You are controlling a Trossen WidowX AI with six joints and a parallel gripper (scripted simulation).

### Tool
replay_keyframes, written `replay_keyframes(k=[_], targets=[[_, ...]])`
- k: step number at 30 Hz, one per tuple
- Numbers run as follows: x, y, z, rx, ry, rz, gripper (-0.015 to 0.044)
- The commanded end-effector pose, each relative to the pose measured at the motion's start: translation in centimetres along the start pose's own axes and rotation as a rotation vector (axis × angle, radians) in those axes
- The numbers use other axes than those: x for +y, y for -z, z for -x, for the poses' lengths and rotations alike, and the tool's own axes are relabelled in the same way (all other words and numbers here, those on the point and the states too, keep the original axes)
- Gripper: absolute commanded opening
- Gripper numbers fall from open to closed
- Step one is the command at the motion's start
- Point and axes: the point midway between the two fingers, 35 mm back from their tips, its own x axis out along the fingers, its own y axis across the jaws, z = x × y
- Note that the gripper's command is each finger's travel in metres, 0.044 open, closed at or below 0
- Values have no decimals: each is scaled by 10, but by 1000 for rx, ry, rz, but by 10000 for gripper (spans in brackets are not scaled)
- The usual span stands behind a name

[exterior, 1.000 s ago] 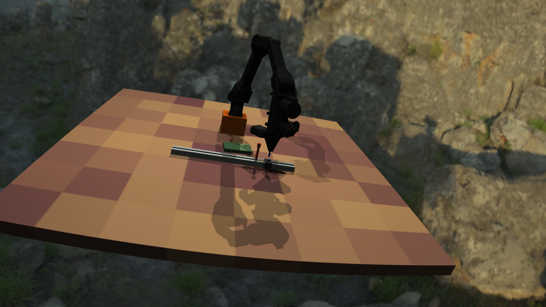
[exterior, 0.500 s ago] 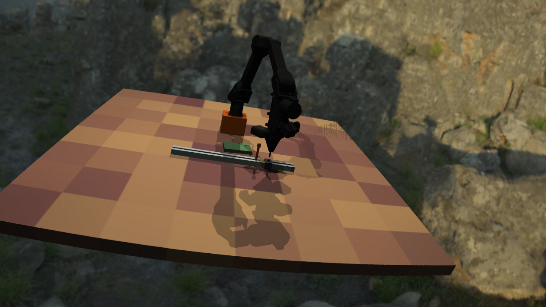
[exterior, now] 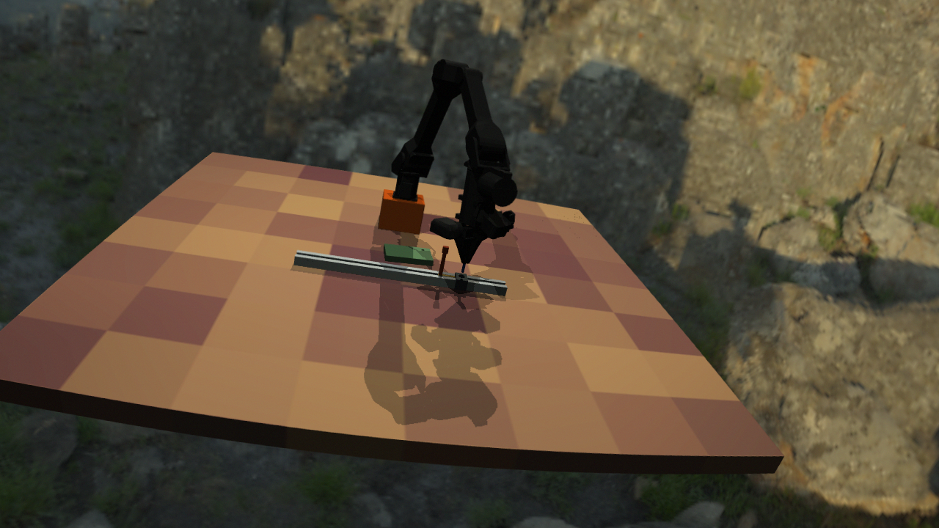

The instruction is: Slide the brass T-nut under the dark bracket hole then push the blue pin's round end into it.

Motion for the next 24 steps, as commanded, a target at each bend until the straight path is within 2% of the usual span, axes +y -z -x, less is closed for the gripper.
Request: replay_keyframes(k=[1,24], targets=[[1,3,-7,9,-8,0,-150],[2,7,-19,9,-7,0,-150]])
